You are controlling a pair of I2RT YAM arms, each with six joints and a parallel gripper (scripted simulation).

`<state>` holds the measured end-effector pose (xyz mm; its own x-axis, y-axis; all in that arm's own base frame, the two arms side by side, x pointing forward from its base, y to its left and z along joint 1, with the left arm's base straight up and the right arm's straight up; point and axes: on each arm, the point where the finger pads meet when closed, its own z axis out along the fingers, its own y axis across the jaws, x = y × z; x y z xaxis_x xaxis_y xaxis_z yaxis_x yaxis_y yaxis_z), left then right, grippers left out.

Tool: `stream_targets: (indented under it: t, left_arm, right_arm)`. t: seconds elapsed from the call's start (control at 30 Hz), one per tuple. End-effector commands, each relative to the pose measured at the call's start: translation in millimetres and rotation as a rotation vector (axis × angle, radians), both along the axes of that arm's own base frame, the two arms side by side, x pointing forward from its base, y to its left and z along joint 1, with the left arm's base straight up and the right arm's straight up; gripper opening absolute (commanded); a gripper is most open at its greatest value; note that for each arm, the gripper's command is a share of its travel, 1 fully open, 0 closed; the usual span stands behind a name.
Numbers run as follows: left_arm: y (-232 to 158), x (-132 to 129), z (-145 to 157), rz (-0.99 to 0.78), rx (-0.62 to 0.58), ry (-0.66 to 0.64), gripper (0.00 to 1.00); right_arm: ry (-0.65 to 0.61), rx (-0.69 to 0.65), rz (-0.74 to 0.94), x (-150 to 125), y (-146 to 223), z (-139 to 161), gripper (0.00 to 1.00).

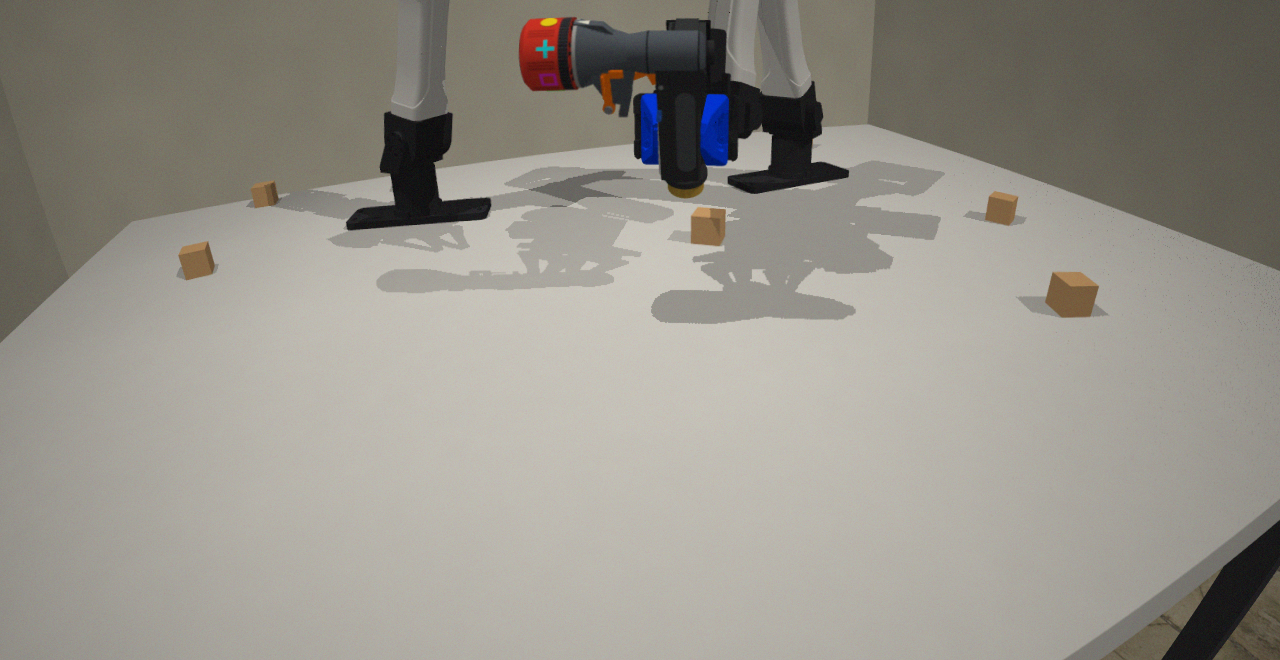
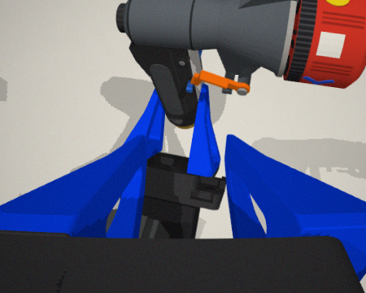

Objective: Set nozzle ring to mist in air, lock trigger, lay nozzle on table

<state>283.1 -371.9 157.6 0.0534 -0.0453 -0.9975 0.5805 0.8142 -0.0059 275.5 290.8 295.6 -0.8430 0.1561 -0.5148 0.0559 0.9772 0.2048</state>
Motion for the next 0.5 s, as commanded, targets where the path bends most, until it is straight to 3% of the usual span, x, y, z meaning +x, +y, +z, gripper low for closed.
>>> stream_targets:
  t: [0.0,0.1,0.23,0.47]
  left_arm:
    - [-3,0,56,-0.007,-0.172,-0.084,0.36]
    - [-3,0,56,-0.007,-0.172,-0.084,0.36]
    - [-3,0,56,-0.007,-0.172,-0.084,0.36]
    - [-3,0,56,-0.007,-0.172,-0.084,0.36]
  right_arm:
    - [0.026,-0.046,-0.027,5,-7,-16,0.37]
    - [0.009,-0.03,-0.005,1,8,-8,0.37]
    - [0.025,-0.118,-0.078,4,-2,-17,0.37]
    - [0.002,-0.095,-0.118,18,0,-11,0.37]
